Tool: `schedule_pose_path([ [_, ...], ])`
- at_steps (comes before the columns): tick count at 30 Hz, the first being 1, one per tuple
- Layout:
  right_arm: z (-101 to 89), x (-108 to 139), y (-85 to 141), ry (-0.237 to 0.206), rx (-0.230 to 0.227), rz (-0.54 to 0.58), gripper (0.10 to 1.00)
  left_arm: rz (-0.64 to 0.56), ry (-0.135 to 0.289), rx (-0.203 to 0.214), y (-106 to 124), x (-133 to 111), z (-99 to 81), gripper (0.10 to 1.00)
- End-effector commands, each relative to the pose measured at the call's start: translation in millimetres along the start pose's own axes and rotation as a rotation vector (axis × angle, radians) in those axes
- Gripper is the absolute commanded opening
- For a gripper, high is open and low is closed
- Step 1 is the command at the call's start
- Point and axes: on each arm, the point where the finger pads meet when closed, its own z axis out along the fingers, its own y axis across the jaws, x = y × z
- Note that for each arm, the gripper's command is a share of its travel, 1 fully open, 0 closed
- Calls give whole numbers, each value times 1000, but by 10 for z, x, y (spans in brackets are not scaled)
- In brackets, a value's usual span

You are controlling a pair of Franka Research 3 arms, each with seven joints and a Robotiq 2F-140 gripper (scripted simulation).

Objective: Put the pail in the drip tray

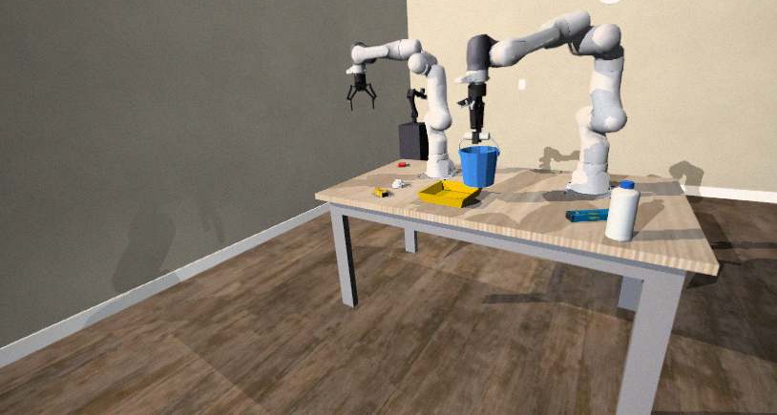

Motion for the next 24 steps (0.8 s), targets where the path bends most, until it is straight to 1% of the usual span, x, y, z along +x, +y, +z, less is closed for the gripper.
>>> schedule_pose_path([
  [1,7,-7,6,-5,-1,7,1000,-14,14,7,-23,138,-85,99],
  [11,7,-7,6,-5,-1,7,1000,-14,14,7,-95,427,-90,99],
  [13,7,-7,6,-5,-1,7,1000,-14,14,7,-95,427,-90,99],
  [24,7,-7,6,-5,-1,7,1000,-14,14,7,-161,699,-94,99],
])
